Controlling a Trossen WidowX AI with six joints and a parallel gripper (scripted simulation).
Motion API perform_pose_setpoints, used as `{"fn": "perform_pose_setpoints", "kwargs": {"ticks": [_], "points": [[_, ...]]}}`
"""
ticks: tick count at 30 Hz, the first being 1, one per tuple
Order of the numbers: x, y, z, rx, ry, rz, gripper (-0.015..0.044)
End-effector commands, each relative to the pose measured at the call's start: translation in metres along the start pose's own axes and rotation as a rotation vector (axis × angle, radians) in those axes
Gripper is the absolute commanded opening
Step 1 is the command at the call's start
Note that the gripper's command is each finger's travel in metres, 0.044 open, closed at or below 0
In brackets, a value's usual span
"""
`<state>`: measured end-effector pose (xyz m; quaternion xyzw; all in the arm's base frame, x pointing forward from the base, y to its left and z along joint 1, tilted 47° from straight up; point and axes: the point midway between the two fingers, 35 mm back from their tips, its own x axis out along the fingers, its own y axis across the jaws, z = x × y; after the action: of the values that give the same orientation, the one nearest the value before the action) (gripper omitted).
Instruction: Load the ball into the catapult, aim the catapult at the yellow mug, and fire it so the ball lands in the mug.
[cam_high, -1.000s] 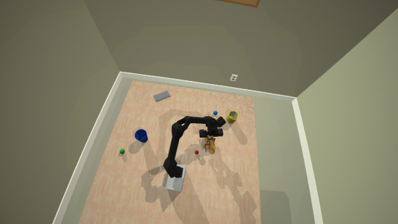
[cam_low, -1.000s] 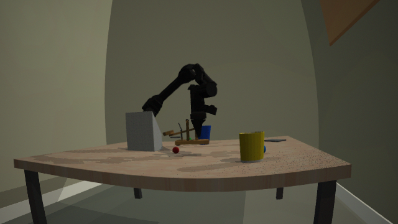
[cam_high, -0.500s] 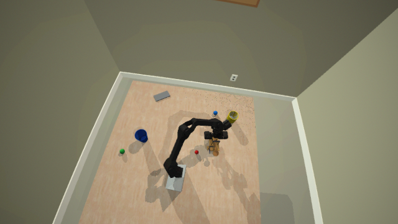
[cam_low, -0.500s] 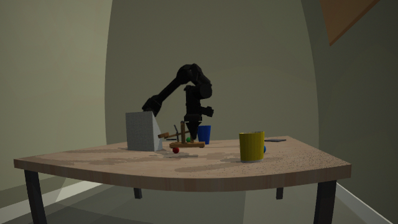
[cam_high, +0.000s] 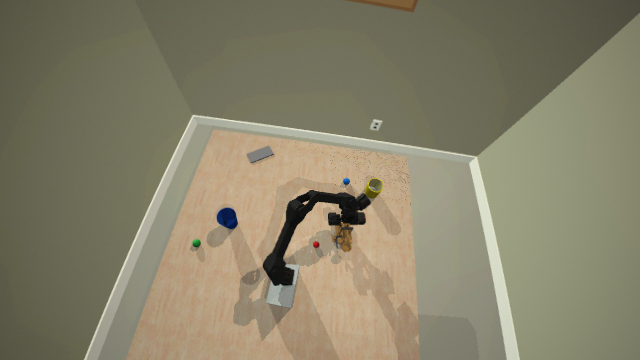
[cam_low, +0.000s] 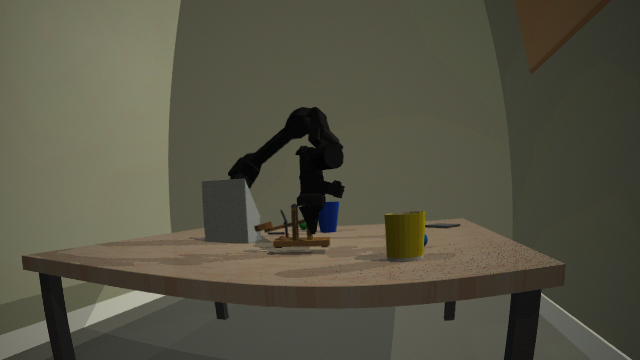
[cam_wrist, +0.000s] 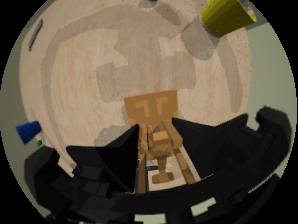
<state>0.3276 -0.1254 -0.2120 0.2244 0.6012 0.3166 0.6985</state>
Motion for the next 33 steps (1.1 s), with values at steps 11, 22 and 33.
{"fn": "perform_pose_setpoints", "kwargs": {"ticks": [11,22,33], "points": [[0.022,0.001,-0.002,0.011,-0.004,0.004,0.0000],[0.018,0.001,-0.001,0.002,0.000,0.002,0.0131],[-0.005,-0.001,0.001,0.003,0.000,-0.002,0.0420]]}}
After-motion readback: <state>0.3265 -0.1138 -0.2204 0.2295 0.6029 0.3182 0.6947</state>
